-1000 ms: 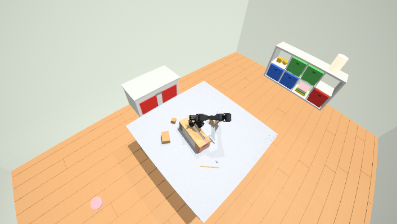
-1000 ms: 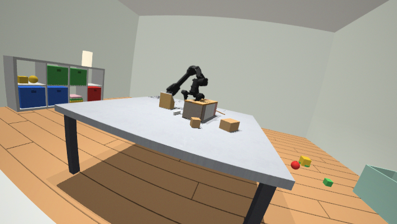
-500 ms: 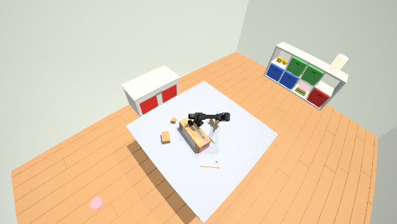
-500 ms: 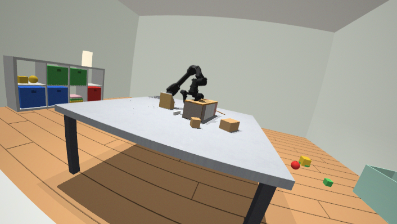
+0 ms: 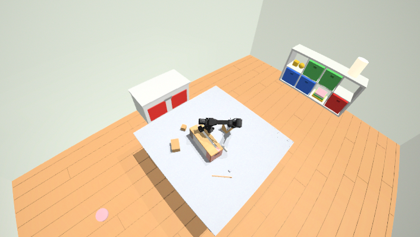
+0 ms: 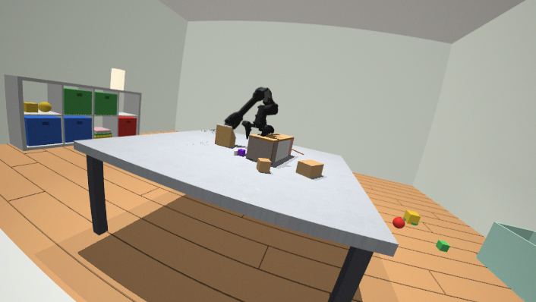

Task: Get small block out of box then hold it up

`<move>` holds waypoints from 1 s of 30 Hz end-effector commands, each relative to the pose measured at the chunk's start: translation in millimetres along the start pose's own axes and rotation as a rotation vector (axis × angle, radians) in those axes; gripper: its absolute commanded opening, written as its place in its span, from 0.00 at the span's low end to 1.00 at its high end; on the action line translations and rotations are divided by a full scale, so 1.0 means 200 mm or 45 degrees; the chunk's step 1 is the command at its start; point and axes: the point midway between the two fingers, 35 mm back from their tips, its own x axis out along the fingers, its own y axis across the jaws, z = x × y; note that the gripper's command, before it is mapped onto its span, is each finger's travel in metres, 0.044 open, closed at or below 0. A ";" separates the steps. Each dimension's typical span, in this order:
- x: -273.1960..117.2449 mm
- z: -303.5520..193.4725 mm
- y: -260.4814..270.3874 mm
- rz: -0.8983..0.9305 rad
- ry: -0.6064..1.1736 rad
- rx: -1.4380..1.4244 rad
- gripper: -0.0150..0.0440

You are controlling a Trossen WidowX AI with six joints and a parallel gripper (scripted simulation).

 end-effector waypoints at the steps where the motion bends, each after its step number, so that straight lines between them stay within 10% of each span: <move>1: -0.09 -0.04 -0.01 -0.001 0.005 -0.001 0.93; 12: -0.26 -0.10 -0.01 -0.021 -0.003 0.104 0.84; 30: -0.24 -0.24 0.09 0.065 -0.308 2.547 0.74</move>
